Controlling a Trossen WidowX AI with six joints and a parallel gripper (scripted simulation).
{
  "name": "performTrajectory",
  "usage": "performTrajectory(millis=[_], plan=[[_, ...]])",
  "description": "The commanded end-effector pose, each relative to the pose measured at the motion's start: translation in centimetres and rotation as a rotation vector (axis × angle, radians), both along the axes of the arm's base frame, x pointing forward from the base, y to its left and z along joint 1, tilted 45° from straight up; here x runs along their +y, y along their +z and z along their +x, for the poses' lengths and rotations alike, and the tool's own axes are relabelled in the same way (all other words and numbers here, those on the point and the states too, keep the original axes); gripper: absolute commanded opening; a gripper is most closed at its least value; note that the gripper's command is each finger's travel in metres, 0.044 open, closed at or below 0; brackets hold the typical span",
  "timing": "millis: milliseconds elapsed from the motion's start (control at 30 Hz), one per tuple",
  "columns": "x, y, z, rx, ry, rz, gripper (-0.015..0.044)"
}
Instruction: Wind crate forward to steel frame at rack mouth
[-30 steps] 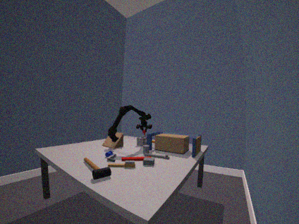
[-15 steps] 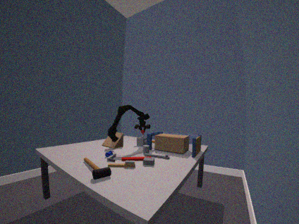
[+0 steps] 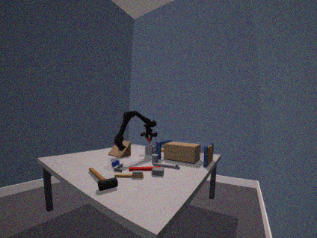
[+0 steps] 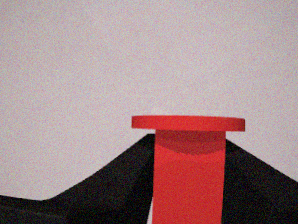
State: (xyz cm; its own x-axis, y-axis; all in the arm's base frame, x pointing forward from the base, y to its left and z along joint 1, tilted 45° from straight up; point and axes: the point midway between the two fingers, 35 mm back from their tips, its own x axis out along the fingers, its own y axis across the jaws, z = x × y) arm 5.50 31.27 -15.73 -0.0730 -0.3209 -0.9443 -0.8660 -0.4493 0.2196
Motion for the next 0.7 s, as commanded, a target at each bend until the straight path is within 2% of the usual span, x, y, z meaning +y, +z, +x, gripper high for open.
performTrajectory(millis=[0,667], plan=[[-1.4,0.5,-0.7,0.005,-0.002,-0.037,0.0000],[-3.2,2.0,-1.5,0.006,-0.002,-0.039,0.0000]])
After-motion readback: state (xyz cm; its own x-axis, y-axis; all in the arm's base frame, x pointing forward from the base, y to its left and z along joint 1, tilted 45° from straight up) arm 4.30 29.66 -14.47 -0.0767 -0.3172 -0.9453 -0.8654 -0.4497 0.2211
